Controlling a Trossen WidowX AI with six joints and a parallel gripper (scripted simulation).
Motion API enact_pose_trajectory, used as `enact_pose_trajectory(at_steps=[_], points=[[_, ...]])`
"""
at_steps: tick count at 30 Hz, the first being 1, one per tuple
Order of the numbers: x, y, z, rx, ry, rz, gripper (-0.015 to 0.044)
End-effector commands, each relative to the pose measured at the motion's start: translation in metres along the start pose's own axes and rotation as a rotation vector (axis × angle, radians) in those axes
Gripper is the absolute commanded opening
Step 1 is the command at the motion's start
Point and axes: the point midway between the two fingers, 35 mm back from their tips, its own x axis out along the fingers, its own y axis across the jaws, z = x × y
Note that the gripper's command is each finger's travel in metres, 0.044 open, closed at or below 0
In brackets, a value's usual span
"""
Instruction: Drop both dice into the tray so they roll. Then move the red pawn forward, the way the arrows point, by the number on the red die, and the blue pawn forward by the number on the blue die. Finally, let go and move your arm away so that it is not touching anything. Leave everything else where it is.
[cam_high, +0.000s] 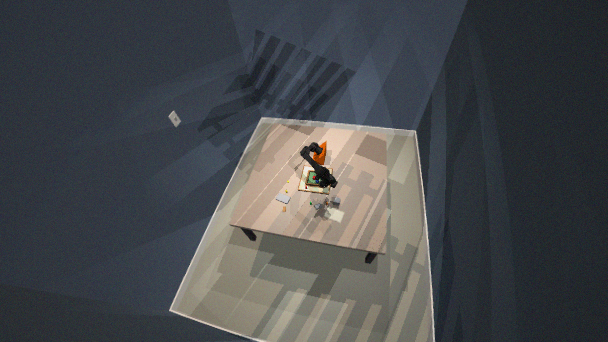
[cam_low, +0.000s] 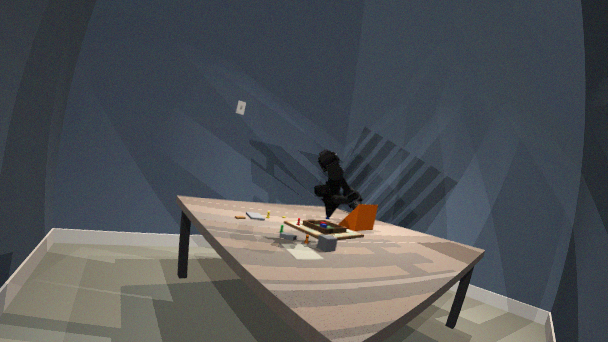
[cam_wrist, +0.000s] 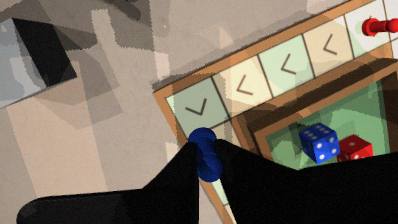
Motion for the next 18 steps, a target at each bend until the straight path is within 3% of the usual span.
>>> enact_pose_trajectory(at_steps=[1, 6, 18], points=[[-0.024, 0.000, -0.003, 0.007, 0.006, 0.003, 0.0000], [-0.047, -0.004, -0.006, 0.014, 0.010, -0.003, 0.0000], [-0.042, -0.004, -0.026, 0.013, 0.011, -0.002, 0.0000]])
